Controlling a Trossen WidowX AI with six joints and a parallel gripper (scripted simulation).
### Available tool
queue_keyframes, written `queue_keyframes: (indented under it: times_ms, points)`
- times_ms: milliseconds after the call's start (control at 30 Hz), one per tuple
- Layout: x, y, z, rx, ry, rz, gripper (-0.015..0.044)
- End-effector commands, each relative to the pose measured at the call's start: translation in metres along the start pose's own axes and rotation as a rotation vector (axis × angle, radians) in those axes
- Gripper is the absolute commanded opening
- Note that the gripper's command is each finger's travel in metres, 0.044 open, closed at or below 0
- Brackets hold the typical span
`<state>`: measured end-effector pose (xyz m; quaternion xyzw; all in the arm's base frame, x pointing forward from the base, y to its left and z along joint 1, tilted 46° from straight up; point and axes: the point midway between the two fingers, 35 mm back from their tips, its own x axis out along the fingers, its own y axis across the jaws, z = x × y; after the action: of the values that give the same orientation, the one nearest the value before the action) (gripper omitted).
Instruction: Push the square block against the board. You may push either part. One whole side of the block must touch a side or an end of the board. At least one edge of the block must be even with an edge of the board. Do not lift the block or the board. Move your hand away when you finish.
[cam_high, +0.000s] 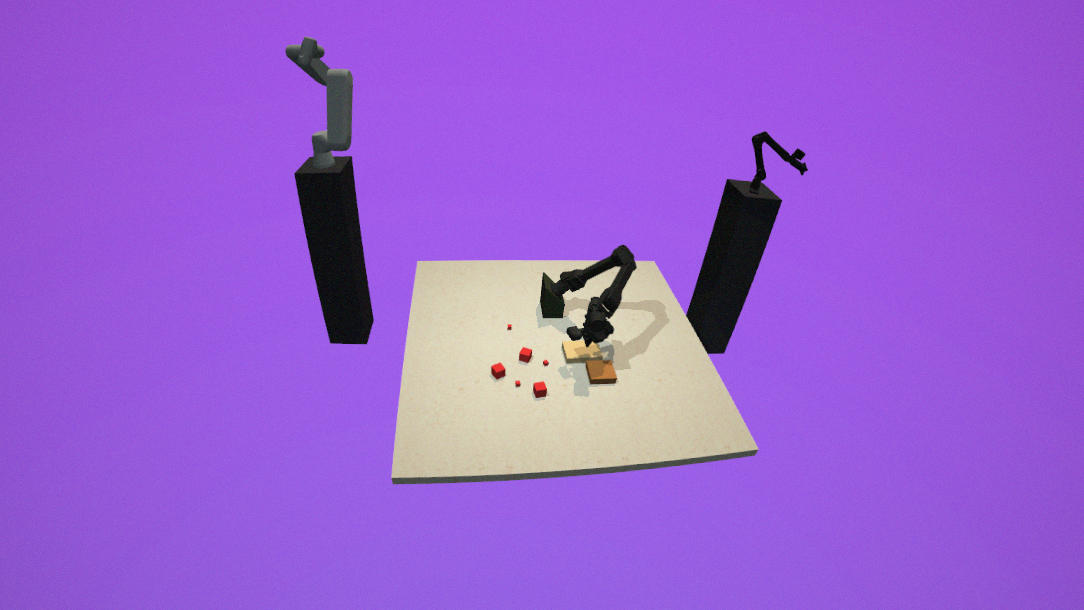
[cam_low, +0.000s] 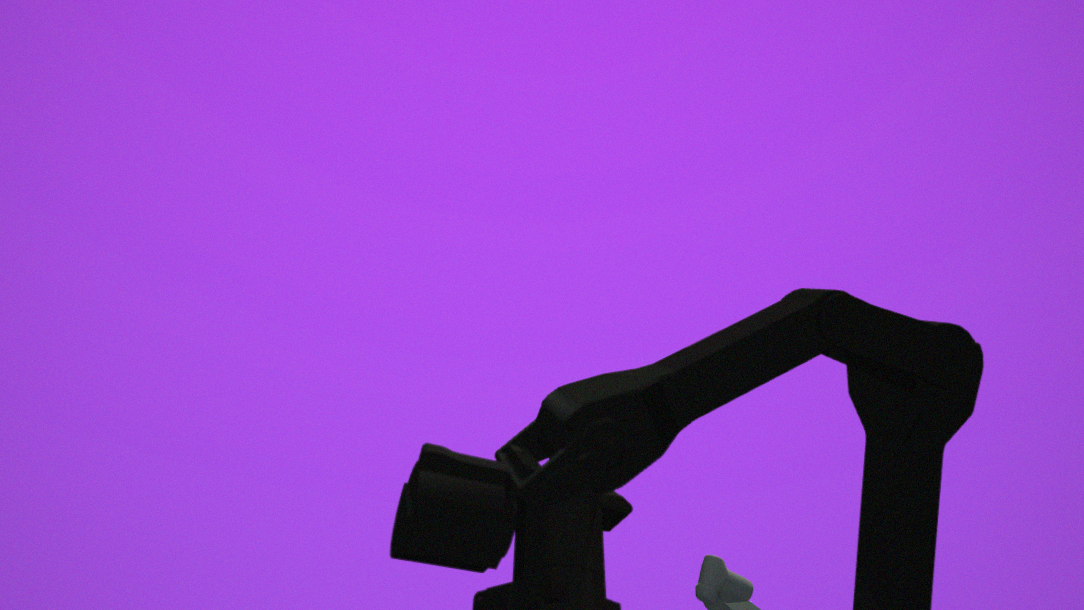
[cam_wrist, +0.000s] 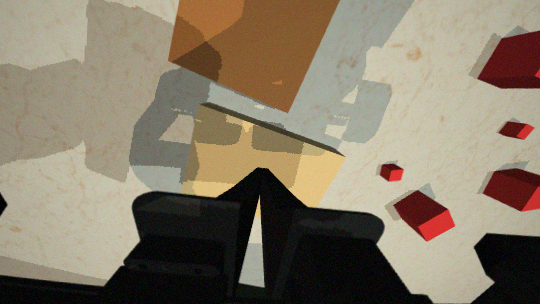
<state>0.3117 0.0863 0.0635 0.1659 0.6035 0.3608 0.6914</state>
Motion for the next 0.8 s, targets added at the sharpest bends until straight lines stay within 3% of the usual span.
queue_keyframes:
  times_ms: [0, 767]
  points:
    - [0.002, -0.012, -0.009, 0.143, 0.008, -0.001, 0.0000]
    - [0.003, -0.060, -0.042, 0.943, 0.013, -0.001, 0.0000]
